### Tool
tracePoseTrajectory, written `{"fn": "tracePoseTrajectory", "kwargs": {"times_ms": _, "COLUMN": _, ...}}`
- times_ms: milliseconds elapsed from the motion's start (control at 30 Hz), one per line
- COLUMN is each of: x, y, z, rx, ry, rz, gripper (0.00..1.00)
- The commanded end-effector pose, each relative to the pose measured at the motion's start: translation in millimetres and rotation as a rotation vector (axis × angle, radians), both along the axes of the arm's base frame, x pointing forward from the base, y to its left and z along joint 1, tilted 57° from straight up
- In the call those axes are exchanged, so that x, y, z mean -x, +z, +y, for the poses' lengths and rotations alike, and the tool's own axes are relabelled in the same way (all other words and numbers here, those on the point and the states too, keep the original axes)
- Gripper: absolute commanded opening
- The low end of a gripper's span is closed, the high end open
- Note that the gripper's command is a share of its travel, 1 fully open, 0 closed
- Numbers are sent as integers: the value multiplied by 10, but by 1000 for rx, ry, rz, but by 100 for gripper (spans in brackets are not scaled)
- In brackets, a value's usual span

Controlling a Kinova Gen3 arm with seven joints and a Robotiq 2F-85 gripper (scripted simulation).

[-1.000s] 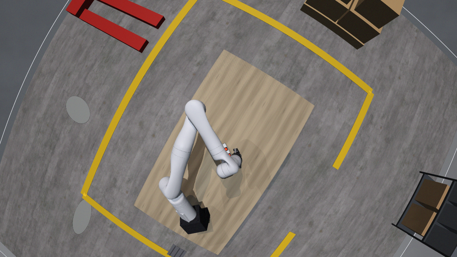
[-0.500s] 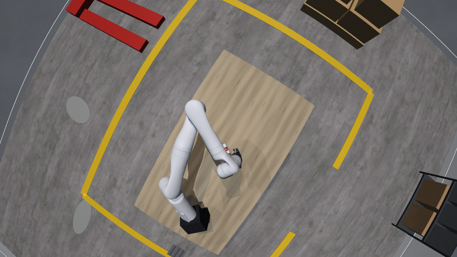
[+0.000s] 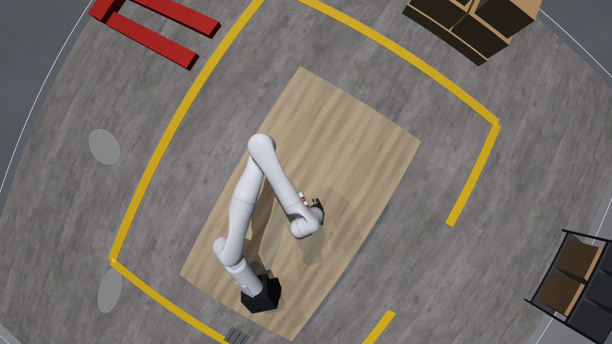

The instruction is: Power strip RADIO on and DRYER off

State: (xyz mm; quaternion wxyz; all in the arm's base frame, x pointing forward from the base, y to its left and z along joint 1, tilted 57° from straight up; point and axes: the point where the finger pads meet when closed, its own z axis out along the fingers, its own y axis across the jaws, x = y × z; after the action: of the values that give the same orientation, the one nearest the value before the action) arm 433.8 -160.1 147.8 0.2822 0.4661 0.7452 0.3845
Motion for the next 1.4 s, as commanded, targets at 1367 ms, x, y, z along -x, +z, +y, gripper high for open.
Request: {"fn": "tracePoseTrajectory", "kwargs": {"times_ms": 1367, "x": -298, "y": -176, "z": 185, "rx": -5, "ry": 0, "rz": -13, "gripper": 0}}
